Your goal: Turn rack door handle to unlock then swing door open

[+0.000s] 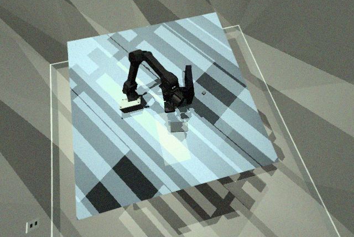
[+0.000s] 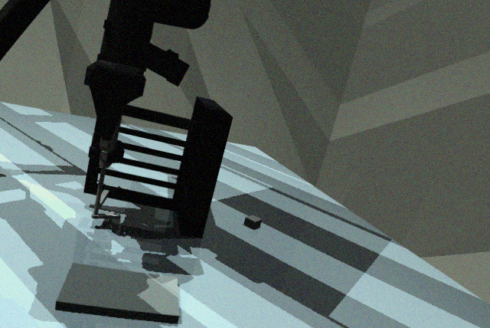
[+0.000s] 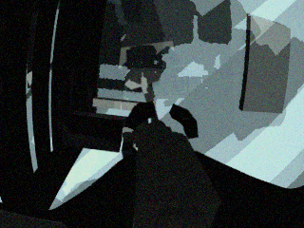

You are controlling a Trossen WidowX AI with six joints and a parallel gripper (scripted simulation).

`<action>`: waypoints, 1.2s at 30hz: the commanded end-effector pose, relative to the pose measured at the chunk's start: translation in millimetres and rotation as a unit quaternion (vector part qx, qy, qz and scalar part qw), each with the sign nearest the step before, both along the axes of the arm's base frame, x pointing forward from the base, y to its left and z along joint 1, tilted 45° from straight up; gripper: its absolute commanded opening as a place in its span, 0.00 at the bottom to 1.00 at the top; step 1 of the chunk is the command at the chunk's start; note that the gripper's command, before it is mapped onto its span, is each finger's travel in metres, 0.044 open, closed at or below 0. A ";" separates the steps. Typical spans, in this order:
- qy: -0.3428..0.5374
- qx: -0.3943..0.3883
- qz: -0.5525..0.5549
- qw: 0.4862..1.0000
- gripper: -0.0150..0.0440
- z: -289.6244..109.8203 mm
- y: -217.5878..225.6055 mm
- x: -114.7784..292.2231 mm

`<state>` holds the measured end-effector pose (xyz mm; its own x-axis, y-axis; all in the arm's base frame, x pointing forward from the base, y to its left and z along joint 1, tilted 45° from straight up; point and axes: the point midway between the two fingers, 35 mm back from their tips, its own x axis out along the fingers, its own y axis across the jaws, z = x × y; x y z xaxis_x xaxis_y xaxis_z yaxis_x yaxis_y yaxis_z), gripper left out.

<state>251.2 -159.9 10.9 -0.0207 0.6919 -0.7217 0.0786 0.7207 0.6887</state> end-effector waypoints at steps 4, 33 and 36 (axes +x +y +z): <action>-0.035 0.000 0.040 0.999 0.30 -7.6 -6.7 2.7; -0.035 0.000 0.039 0.999 0.76 -6.8 -7.5 2.8; -0.035 -0.003 0.036 0.999 0.76 -3.4 -11.1 3.2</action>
<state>253.9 -168.2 4.4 -0.0248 0.6879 -0.7253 -0.0229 0.7250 0.6884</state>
